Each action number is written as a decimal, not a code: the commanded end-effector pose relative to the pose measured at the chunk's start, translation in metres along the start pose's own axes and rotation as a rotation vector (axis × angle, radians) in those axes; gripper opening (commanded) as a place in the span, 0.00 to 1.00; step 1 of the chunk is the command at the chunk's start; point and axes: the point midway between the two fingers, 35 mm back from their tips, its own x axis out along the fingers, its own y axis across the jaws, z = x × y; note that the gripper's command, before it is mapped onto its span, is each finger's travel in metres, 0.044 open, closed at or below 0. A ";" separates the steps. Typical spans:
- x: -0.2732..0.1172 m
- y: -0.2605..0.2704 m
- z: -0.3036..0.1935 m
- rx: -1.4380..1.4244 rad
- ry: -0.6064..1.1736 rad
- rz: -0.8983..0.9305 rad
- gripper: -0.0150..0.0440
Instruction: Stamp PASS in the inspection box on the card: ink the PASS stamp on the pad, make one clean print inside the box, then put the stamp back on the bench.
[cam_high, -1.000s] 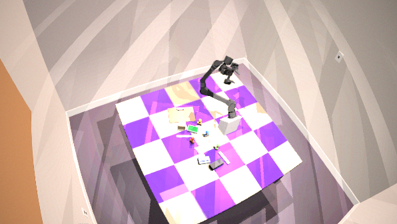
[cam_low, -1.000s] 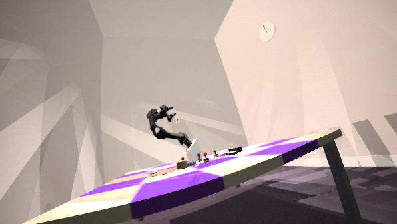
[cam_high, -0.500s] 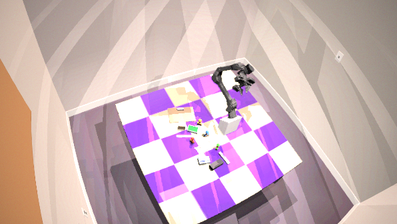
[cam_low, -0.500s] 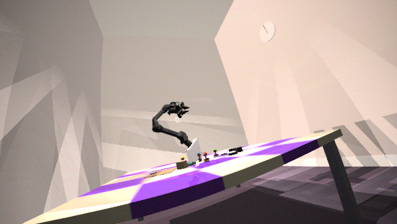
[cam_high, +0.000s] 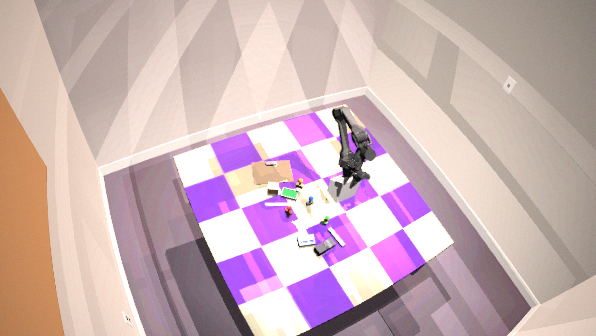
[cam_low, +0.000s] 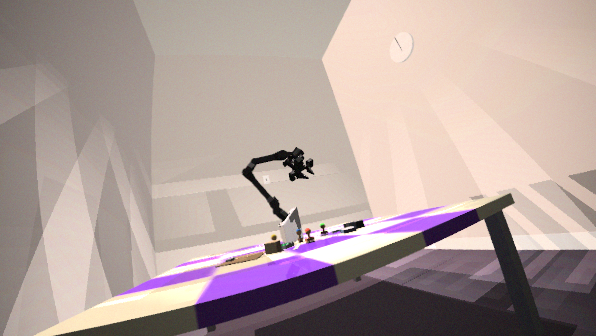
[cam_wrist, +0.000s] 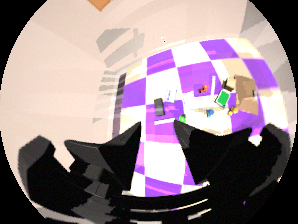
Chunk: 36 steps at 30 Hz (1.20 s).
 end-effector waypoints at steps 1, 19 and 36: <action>0.067 -0.022 -0.010 -0.037 0.127 -0.166 0.62; 0.203 -0.118 -0.074 -0.084 0.570 -0.464 0.62; 0.221 -0.127 -0.082 -0.084 0.569 -0.463 0.62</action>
